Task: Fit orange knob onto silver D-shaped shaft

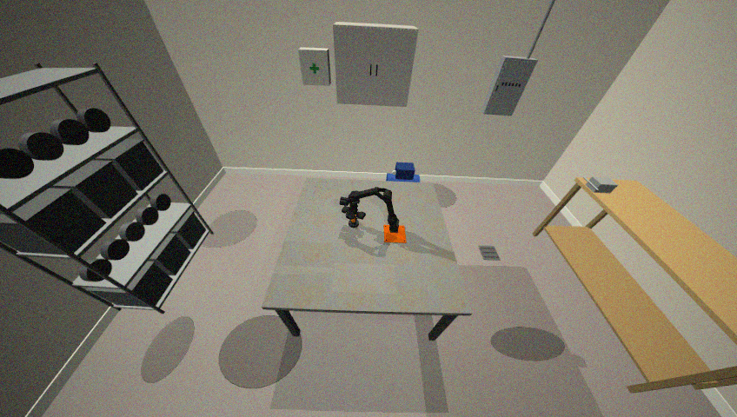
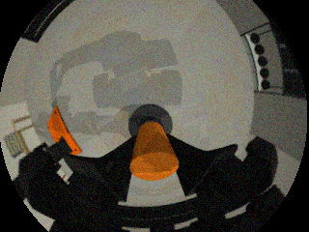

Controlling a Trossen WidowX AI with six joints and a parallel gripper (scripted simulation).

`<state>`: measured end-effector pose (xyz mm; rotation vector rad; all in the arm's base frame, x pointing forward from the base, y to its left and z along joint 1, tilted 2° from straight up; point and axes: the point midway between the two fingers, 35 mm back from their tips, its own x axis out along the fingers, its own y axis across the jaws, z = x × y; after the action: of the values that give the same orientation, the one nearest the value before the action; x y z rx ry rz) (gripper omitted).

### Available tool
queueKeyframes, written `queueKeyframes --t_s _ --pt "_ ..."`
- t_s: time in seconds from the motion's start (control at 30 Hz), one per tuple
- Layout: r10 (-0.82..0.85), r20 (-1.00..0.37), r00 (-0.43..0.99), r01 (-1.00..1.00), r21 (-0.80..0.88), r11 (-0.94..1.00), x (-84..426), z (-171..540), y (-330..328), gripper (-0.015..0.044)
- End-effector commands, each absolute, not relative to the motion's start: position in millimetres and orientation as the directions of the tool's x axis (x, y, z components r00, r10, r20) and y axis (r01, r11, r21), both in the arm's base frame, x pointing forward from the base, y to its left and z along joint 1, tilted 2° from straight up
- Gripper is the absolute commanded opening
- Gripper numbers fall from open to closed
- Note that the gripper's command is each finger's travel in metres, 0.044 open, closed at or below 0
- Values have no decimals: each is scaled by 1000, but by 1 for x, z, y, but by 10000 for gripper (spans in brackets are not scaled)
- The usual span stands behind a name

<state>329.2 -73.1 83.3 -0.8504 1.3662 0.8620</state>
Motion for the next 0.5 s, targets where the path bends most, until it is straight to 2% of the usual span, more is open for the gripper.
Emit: queueKeyframes --t_s 0.0,0.23,0.47 --pt "20 -1000 20 -893 -9 449 329 84 -73 263" --pt "20 -1000 20 -893 -9 449 329 84 -73 440" --pt "20 -1000 20 -893 -9 449 329 84 -73 440"
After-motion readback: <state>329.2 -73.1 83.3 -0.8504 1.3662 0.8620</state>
